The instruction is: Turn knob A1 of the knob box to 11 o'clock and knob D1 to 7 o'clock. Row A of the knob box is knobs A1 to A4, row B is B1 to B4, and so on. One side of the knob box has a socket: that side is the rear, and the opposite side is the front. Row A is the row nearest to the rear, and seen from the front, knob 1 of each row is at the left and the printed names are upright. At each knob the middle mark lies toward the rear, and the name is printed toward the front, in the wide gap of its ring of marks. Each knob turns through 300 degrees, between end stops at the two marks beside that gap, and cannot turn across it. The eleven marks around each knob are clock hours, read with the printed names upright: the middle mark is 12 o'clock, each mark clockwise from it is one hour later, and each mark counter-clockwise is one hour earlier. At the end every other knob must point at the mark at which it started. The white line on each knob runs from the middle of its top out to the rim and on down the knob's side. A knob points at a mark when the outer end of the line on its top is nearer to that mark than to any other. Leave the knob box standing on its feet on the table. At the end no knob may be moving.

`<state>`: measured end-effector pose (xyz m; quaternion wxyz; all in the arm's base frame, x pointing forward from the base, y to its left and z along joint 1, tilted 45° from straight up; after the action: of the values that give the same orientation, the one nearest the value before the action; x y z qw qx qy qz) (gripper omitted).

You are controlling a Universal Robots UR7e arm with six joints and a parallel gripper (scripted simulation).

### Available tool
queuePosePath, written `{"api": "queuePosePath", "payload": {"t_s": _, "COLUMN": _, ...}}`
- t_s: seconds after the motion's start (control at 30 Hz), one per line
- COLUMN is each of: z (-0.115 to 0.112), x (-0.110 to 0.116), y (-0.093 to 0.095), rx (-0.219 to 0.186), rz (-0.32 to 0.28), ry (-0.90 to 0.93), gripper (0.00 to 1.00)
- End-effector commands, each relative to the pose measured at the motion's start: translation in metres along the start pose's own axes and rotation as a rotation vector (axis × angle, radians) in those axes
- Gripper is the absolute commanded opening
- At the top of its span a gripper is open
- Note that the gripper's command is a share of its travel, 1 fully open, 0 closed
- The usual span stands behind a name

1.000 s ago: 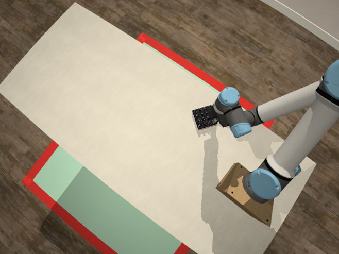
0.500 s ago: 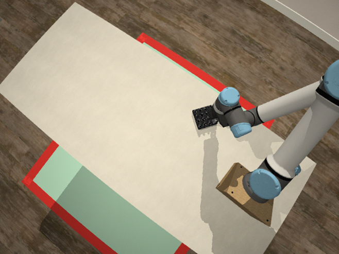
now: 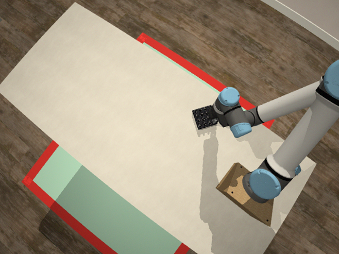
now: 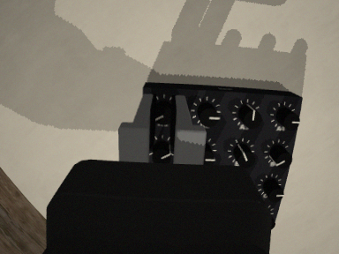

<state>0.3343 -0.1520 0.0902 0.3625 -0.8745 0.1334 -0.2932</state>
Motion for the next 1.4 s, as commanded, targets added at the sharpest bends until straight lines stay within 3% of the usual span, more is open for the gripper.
{"api": "queuePosePath", "payload": {"t_s": 0.0, "z": 0.0000, "x": 0.0002, "y": -0.0003, "rx": 0.000, "rz": -0.001, "ry": 0.002, "gripper": 0.30}}
{"api": "queuePosePath", "payload": {"t_s": 0.63, "z": 0.0000, "x": 0.0002, "y": -0.0003, "rx": 0.000, "rz": -0.001, "ry": 0.073, "gripper": 0.30}}
{"api": "queuePosePath", "payload": {"t_s": 1.37, "z": 0.0000, "x": 0.0002, "y": -0.0003, "rx": 0.000, "rz": -0.001, "ry": 0.358, "gripper": 0.30}}
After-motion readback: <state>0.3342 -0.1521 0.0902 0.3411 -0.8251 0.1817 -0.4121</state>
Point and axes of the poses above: the point where the finger pads meet when closed, its own y axis out along the fingers, its own z axis across the jaws, x = y × z, the point moved 5 cm from there along -y, back along the fingers, and after that the axes turned 2 degrees about y, right-handed, at the moved point
